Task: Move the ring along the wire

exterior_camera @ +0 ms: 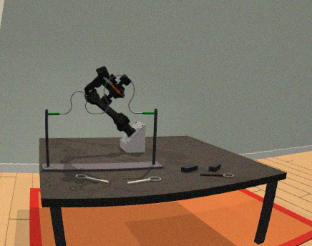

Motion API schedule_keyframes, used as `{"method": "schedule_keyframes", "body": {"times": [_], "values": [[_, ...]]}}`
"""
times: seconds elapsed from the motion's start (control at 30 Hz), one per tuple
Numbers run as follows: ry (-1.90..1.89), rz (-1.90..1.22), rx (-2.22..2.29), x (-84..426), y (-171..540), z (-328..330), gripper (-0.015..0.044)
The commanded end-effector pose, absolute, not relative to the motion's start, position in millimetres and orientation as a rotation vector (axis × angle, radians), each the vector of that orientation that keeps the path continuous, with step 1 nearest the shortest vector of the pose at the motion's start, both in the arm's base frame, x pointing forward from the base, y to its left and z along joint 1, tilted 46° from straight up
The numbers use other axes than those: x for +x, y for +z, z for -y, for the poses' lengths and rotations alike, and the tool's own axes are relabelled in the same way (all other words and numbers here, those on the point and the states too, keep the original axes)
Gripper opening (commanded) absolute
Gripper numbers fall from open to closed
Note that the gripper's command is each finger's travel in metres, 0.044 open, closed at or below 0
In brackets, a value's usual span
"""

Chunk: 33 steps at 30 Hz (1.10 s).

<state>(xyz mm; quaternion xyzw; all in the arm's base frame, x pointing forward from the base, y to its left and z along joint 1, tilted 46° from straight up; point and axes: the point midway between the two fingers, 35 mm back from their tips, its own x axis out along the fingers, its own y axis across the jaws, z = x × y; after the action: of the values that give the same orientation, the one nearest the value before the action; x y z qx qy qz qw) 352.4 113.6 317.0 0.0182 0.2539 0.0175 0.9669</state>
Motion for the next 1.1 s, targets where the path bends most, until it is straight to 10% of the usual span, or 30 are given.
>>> {"method": "schedule_keyframes", "body": {"times": [0.0,1.07], "values": [[0.021,-0.508,-0.017,352.6,316.5,-112.0,-0.0150],[-0.078,-0.452,-0.405,354.3,317.7,-100.4,-0.0150]]}}
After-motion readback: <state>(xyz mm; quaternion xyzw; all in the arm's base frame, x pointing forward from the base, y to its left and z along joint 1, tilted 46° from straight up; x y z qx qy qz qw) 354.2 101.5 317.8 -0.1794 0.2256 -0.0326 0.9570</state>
